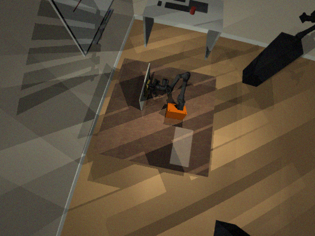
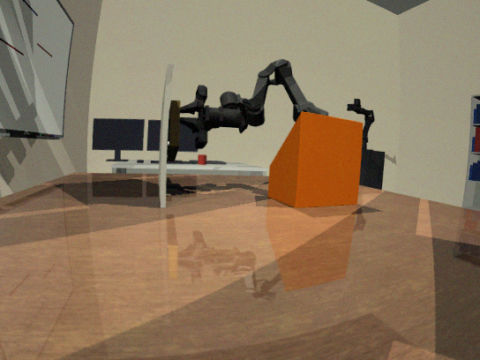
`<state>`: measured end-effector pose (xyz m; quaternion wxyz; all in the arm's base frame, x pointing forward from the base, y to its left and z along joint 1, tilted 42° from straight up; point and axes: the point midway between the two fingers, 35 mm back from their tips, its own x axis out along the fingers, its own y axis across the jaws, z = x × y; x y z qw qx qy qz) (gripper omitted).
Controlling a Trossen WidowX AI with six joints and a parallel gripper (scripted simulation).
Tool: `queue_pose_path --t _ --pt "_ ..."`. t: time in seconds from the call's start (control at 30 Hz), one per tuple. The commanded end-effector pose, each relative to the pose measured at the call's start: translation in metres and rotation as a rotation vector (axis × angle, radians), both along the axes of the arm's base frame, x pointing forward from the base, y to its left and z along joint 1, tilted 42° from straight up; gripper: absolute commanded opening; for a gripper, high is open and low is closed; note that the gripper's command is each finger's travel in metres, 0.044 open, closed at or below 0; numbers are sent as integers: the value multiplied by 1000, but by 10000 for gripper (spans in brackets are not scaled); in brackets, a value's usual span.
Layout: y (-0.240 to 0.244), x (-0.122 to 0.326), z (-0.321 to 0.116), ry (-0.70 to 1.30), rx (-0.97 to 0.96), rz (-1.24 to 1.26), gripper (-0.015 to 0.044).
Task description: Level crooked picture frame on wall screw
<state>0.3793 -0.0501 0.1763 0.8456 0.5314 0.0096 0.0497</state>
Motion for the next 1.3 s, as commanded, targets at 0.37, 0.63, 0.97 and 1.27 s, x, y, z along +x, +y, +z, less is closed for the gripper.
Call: queue_pose_path --t 0.37,0.63,0.97,1.27 --pt "4 0 -1 -6 -8 6 0" --pt "7 -1 -1 -6 -8 6 0" --pt "7 -1 -1 -6 -8 6 0" --pt "7 -1 -2 -6 -8 6 0"
